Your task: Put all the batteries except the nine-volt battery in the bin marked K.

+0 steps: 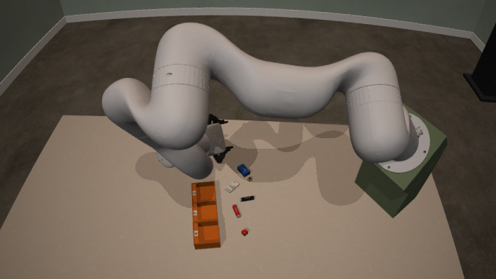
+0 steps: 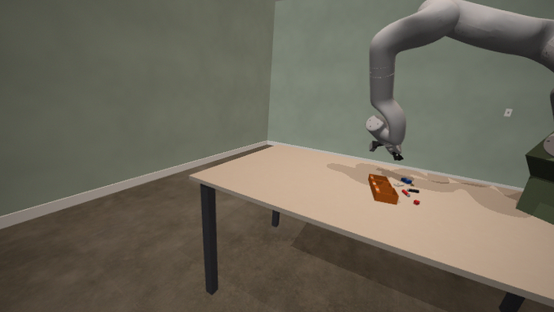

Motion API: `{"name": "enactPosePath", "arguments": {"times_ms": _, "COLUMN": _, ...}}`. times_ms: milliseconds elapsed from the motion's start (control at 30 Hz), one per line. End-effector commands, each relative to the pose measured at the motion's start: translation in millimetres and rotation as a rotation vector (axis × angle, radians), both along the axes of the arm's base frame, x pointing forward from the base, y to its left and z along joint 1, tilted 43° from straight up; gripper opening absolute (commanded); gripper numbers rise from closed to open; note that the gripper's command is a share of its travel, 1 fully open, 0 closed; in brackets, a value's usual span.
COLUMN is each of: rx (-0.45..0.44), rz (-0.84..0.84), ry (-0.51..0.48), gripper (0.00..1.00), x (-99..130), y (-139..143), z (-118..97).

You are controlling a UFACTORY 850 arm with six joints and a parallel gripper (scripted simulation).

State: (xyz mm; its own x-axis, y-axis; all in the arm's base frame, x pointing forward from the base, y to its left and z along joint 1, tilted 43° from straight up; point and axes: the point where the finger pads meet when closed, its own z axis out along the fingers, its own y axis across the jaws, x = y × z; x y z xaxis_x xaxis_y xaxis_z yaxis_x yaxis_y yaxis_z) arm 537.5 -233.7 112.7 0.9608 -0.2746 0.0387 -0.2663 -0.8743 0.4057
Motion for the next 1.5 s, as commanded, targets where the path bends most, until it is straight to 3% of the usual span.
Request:
{"name": "enactPosePath", "arguments": {"times_ms": 0, "rx": -0.001, "rz": -0.001, "ry": -0.001, "gripper": 1.0, "x": 0.2, "y": -0.4, "z": 0.6}}
{"name": "enactPosePath", "arguments": {"times_ms": 533, "rx": -0.001, "rz": -0.001, "ry": -0.001, "gripper": 1.0, "x": 0.2, "y": -0.4, "z": 0.6}}
{"name": "enactPosePath", "arguments": {"times_ms": 567, "rx": -0.001, "rz": -0.001, "ry": -0.001, "gripper": 0.07, "x": -4.8, "y": -3.1, "z": 6.7}}
{"name": "enactPosePath", "arguments": {"times_ms": 800, "rx": -0.001, "rz": -0.001, "ry": -0.001, "gripper": 0.07, "x": -39.6, "y": -22.2, "z": 49.2}}
{"name": "enactPosePath", "arguments": {"times_ms": 933, "rx": 0.034, "rz": 0.011, "ry": -0.035, "gripper": 0.07, "x": -41.6, "y": -14.3, "z": 51.1}}
{"name": "enactPosePath", "arguments": {"times_ms": 1000, "rx": 0.086, "rz": -0.002, "ry": 0.049, "gripper": 0.07, "x": -55.3, "y": -8.1, "z": 44.0}}
{"name": "enactPosePath", "arguments": {"times_ms": 1100, "rx": 0.088, "rz": -0.002, "ry": 0.051, "gripper": 0.07, "x": -61.2, "y": -5.3, "z": 40.8}}
{"name": "enactPosePath", "arguments": {"times_ms": 1133, "rx": 0.134, "rz": 0.0, "ry": 0.071, "gripper": 0.07, "x": -67.5, "y": -0.1, "z": 39.4}}
{"name": "enactPosePath", "arguments": {"times_ms": 1200, "rx": 0.136, "rz": 0.0, "ry": 0.072, "gripper": 0.07, "x": -72.2, "y": 3.8, "z": 38.3}}
{"name": "enactPosePath", "arguments": {"times_ms": 1233, "rx": 0.183, "rz": 0.002, "ry": 0.089, "gripper": 0.07, "x": -78.2, "y": 9.4, "z": 37.0}}
{"name": "enactPosePath", "arguments": {"times_ms": 1300, "rx": 0.185, "rz": 0.002, "ry": 0.09, "gripper": 0.07, "x": -82.3, "y": 13.3, "z": 36.1}}
{"name": "enactPosePath", "arguments": {"times_ms": 1333, "rx": 0.233, "rz": 0.006, "ry": 0.102, "gripper": 0.07, "x": -88.0, "y": 19.4, "z": 35.0}}
{"name": "enactPosePath", "arguments": {"times_ms": 1467, "rx": 0.285, "rz": 0.011, "ry": 0.112, "gripper": 0.07, "x": -99.8, "y": 33.4, "z": 33.0}}
